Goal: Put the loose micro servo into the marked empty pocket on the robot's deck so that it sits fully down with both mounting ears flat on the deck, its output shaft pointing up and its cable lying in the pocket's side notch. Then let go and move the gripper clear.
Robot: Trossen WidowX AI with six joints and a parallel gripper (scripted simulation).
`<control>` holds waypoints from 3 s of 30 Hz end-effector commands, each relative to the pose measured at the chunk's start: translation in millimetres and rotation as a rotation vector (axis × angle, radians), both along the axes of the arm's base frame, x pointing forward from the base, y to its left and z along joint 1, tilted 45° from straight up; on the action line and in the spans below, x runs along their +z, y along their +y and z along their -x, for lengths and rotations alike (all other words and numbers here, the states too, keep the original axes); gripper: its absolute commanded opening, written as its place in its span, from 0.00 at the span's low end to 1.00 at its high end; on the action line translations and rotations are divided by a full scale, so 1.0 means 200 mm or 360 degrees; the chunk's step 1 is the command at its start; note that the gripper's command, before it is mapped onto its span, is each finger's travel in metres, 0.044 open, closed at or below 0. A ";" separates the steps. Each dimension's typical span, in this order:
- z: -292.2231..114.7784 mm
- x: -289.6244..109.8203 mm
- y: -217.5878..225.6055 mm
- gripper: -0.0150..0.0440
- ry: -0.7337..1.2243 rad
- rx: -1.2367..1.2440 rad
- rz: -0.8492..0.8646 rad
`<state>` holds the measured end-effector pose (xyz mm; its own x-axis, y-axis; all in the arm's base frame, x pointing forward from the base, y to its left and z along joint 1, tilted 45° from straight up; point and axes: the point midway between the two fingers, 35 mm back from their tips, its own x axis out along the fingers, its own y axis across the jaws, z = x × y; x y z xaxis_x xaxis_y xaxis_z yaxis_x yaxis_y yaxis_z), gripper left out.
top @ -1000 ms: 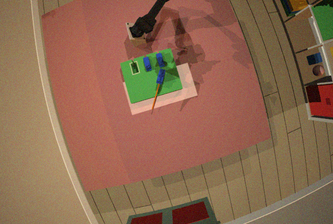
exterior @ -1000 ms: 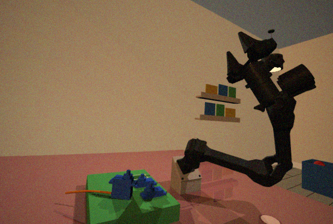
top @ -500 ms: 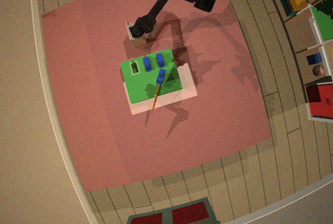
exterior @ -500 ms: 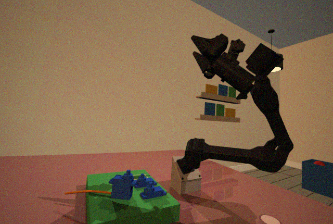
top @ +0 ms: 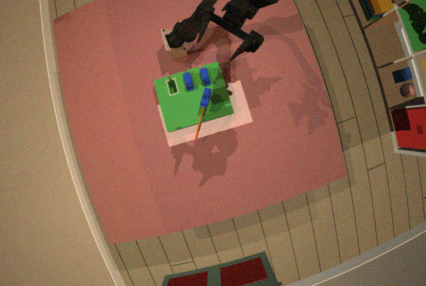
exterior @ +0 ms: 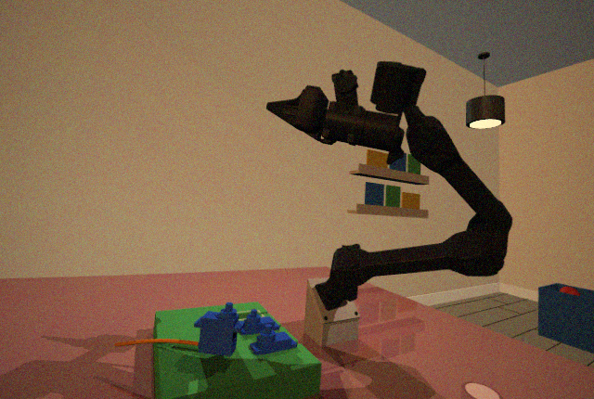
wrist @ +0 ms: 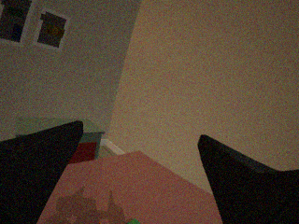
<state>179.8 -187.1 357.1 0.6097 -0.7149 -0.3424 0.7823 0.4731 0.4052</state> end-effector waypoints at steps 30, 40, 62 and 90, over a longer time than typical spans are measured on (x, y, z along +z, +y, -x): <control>-0.50 -0.92 0.30 1.00 0.0911 0.1072 -0.1105; -0.54 -1.12 0.47 1.00 0.1053 0.1347 -0.1537; -0.57 -1.35 0.73 1.00 0.1120 0.1556 -0.2022; -0.58 -1.43 0.81 0.64 0.1119 0.1558 -0.2023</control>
